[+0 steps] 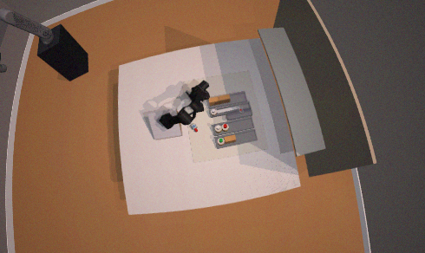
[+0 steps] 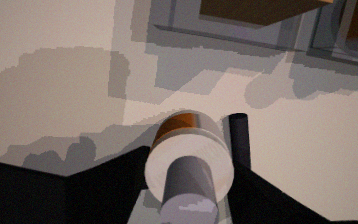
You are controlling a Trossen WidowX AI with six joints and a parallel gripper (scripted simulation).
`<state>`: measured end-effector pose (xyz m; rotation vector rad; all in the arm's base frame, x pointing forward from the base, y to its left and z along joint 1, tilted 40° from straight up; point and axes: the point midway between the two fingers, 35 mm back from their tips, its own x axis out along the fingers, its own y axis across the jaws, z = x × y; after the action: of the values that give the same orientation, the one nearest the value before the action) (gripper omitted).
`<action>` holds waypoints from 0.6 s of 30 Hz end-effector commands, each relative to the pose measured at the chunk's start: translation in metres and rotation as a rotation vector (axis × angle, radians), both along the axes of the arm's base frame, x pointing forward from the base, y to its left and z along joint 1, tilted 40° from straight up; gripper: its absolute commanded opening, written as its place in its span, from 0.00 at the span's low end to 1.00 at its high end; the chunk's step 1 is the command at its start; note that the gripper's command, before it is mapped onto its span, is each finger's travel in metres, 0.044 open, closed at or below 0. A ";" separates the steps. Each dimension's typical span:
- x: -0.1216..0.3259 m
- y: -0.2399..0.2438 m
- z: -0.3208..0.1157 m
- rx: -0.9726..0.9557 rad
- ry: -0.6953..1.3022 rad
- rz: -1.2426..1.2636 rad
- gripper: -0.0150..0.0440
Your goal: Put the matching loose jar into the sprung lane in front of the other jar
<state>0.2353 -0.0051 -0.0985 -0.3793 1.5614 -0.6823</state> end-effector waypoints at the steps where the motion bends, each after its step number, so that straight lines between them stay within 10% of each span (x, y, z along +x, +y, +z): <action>1: 0.008 0.016 0.013 0.017 -0.019 0.004 0.25; 18: 0.004 0.062 0.072 -0.015 0.002 -0.015 0.25</action>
<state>0.2394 0.0521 -0.0337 -0.3886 1.5636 -0.7000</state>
